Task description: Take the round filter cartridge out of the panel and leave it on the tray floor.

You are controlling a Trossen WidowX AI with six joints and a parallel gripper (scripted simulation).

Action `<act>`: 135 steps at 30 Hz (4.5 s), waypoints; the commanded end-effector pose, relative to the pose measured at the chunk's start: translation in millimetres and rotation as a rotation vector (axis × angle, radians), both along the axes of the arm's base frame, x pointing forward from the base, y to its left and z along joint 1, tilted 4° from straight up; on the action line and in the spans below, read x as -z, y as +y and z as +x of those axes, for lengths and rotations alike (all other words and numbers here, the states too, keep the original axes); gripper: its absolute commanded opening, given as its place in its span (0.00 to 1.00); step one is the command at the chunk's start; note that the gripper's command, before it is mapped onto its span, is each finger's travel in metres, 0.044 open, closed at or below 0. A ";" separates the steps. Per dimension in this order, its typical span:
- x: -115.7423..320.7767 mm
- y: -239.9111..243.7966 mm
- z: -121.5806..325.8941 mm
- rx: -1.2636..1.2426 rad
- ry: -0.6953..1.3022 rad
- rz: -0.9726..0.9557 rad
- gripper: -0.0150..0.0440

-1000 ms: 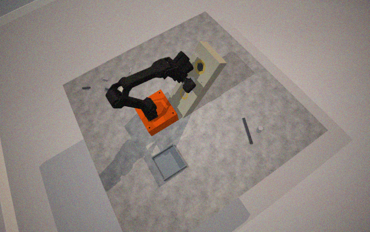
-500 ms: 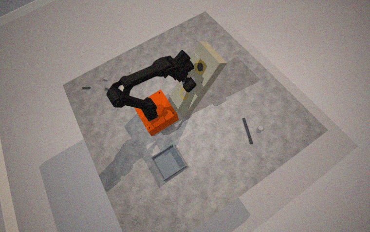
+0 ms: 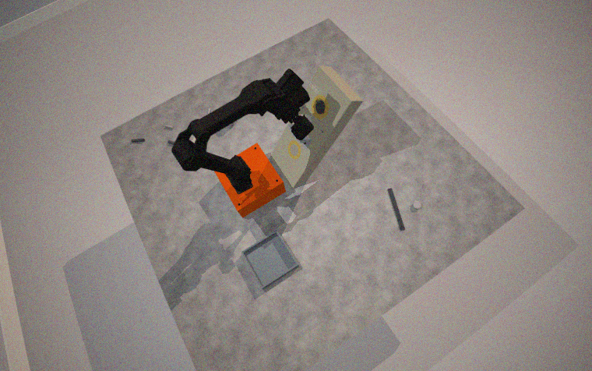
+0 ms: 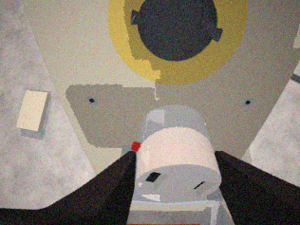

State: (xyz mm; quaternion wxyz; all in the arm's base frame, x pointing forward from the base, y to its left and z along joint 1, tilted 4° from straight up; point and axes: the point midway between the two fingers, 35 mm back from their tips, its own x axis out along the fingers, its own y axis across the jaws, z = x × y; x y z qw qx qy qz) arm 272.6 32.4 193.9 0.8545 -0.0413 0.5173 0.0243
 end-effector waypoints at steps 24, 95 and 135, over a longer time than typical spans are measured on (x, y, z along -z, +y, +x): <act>-51.0 -43.1 -16.3 0.005 -0.008 -0.005 0.25; 3.2 -275.3 -156.8 1.251 -0.088 -0.071 0.25; 117.0 -300.8 -301.7 1.764 -0.113 -0.105 0.25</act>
